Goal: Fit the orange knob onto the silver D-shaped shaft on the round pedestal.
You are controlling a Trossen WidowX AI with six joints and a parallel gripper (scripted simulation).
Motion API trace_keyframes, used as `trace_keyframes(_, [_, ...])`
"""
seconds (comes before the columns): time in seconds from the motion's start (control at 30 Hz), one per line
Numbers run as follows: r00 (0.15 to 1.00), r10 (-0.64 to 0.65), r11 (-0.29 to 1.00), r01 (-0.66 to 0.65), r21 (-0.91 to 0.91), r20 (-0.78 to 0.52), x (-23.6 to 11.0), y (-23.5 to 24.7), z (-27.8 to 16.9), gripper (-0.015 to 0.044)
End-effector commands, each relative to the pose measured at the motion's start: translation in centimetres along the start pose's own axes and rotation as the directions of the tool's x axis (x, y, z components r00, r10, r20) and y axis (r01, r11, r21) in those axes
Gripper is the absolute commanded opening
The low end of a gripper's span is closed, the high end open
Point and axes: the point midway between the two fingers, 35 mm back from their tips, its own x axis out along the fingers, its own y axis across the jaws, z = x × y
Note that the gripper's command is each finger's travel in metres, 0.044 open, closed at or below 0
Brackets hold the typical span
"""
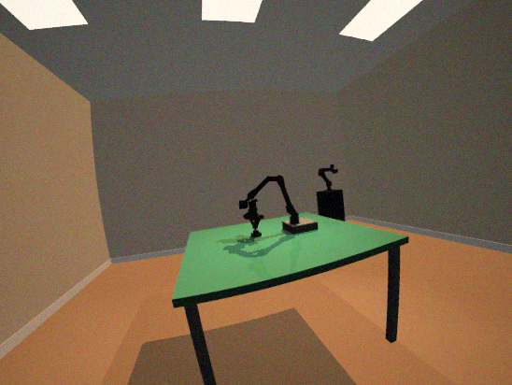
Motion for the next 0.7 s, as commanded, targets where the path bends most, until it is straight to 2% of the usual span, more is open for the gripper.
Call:
trace_keyframes(0.0, [1.000, -0.001, 1.000, 0.001, -0.006, 0.001, -0.24, 0.03, -0.01, 0.0000])
trace_keyframes(0.2, [1.000, -0.001, 1.000, 0.001, -0.031, 0.001, -0.51, -0.03, 0.06, 0.0000])
trace_keyframes(0.37, [1.000, -0.001, 0.979, 0.002, -0.203, 0.001, -0.38, -0.09, 0.10, 0.0000])
trace_keyframes(0.67, [1.000, -0.001, 0.977, 0.001, -0.213, 0.001, -0.06, -0.05, 0.05, 0.0000])
